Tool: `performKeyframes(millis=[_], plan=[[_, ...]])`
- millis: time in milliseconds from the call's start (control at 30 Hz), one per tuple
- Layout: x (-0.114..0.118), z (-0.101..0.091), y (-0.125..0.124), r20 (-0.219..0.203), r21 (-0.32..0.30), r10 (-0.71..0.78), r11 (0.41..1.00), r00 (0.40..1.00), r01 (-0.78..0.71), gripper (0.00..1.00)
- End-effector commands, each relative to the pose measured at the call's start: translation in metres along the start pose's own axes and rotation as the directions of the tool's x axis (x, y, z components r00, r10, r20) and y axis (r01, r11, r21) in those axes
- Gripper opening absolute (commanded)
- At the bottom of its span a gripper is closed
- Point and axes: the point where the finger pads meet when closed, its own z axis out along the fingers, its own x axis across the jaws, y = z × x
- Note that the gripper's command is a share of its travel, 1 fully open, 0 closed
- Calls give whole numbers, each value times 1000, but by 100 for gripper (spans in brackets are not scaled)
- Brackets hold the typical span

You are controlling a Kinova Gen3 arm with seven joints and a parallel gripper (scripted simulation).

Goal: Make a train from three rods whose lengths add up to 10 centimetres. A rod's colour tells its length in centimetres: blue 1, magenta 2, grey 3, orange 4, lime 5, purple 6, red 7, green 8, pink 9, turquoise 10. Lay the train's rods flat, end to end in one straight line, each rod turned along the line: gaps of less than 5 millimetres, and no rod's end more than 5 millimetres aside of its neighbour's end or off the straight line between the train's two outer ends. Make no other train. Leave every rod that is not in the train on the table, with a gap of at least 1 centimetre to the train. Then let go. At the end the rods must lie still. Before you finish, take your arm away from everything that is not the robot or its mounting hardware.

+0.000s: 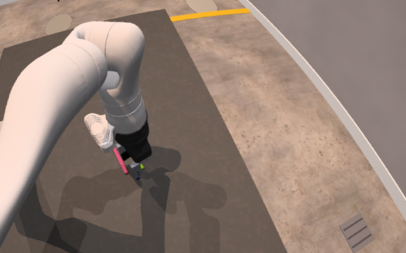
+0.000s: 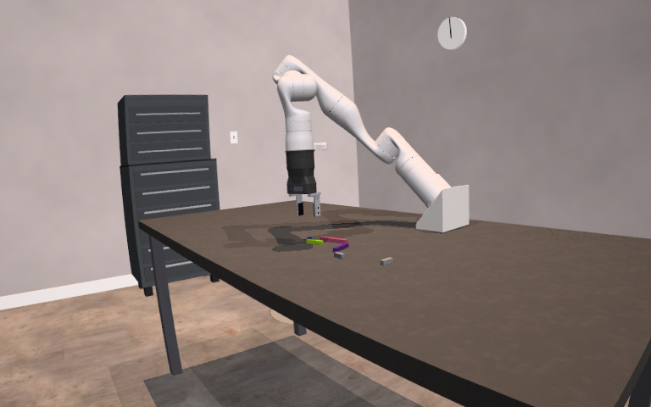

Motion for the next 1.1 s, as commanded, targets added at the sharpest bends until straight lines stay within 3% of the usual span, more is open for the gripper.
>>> performKeyframes(millis=[0, 200, 233, 1067], plan=[[0, 0, -1, -7, -2, 17, 1000, 1000, -17, 100], [0, 0, -1, -7, -2, 19, 1000, 1000, -19, 100], [0, 0, -1, -7, -2, 19, 1000, 1000, -19, 54], [0, 0, -1, -7, -2, 19, 1000, 1000, -19, 54]])
